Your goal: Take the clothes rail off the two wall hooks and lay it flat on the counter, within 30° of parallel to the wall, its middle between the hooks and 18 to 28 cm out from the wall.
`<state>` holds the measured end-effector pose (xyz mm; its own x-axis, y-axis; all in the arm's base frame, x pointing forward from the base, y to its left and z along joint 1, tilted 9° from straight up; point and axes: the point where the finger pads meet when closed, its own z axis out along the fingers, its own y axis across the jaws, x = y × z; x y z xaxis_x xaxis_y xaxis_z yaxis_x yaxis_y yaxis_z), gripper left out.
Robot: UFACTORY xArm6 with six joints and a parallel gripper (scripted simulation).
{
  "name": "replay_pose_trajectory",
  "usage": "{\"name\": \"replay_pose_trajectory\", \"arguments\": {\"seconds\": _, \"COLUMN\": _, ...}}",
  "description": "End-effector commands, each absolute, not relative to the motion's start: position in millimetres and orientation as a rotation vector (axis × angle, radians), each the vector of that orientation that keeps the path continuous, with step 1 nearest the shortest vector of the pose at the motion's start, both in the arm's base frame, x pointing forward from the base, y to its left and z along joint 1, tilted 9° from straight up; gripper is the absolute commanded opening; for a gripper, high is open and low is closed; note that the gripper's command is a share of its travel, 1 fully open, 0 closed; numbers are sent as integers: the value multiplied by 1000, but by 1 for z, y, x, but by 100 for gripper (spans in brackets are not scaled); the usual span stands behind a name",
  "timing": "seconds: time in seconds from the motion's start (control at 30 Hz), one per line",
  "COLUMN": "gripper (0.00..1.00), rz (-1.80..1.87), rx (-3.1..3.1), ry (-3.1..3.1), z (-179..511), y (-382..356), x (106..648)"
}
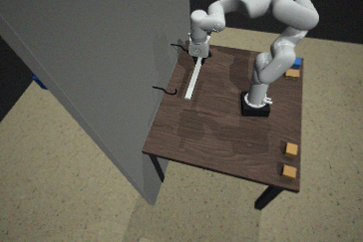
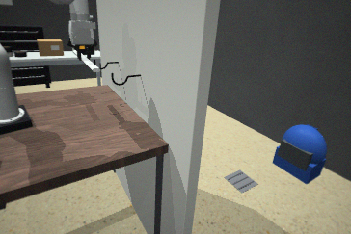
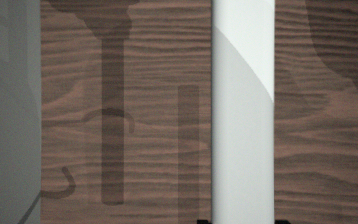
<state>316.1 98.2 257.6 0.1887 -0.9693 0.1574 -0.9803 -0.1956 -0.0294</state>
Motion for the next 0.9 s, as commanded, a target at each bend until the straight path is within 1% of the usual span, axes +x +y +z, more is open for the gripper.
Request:
{"name": "replay_pose_trajectory", "arguments": {"seconds": 0.0, "gripper": 0, "rz": 220, "rx": 2364, "ry": -1944, "z": 258, "y": 101, "x": 304}}
{"name": "replay_pose_trajectory", "arguments": {"seconds": 0.53, "gripper": 0, "rz": 220, "rx": 2364, "ry": -1944, "z": 258, "y": 101, "x": 303}}
{"name": "replay_pose_trajectory", "arguments": {"seconds": 0.87, "gripper": 0, "rz": 220, "rx": 2364, "ry": -1944, "z": 242, "y": 98, "x": 304}}
